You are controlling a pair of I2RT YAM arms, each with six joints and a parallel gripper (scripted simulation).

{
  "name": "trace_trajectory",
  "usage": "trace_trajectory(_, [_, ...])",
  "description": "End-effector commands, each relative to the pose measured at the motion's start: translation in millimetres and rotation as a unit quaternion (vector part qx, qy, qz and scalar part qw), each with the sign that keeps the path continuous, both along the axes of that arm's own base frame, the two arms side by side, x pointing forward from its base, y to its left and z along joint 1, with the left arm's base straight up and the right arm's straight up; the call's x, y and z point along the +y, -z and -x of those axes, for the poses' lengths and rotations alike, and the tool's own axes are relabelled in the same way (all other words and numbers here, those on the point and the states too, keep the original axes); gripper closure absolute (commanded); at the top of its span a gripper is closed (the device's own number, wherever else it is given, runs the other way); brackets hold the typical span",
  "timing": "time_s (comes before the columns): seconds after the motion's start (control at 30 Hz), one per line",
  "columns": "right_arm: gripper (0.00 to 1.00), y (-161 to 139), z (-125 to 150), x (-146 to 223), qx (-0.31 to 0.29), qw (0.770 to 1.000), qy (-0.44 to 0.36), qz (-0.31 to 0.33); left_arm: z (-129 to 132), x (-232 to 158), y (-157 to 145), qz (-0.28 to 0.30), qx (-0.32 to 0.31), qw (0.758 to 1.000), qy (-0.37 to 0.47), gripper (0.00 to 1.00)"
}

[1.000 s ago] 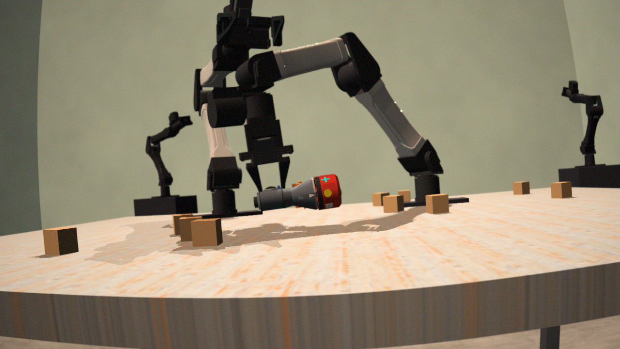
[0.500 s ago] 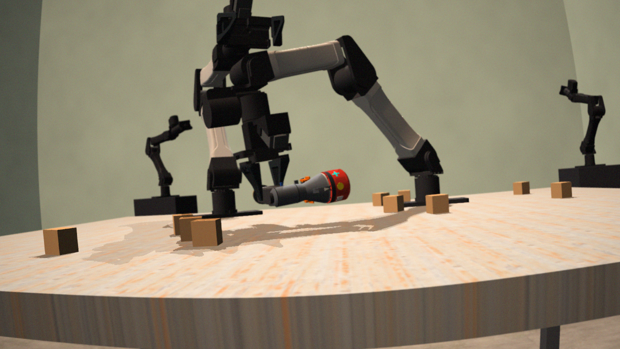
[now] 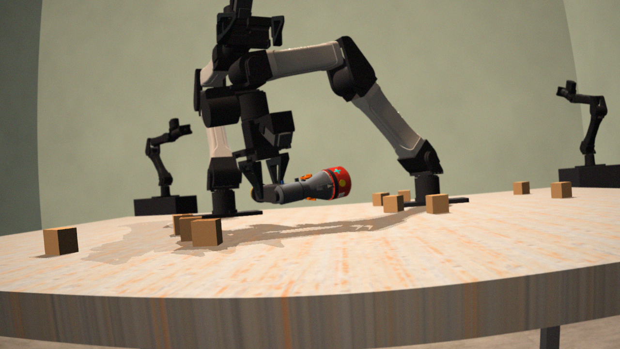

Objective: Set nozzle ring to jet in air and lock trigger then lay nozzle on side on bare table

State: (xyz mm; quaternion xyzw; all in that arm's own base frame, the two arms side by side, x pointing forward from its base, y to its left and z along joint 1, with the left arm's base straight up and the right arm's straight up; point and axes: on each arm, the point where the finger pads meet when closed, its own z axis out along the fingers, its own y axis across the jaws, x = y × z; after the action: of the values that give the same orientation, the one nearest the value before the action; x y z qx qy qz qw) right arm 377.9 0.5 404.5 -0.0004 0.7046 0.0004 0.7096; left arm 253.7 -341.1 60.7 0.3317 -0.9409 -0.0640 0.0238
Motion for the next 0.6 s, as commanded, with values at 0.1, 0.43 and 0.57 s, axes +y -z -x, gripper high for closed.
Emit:
trace_trajectory(0.1, [0.0,-4,-1,0,-0.008,1.0,-0.002,0.004,2,-5,-3,0.009,-0.022,1.0,0.003,0.64])
trace_trajectory(0.43, [0.0,-4,-1,0,-0.008,1.0,-0.002,0.004,-4,0,8,0.008,-0.024,1.0,-0.004,0.64])
trace_trajectory(0.57, [0.0,-4,-1,0,-0.008,1.0,-0.002,0.004,-2,-3,14,0.004,-0.023,1.0,0.001,0.64])
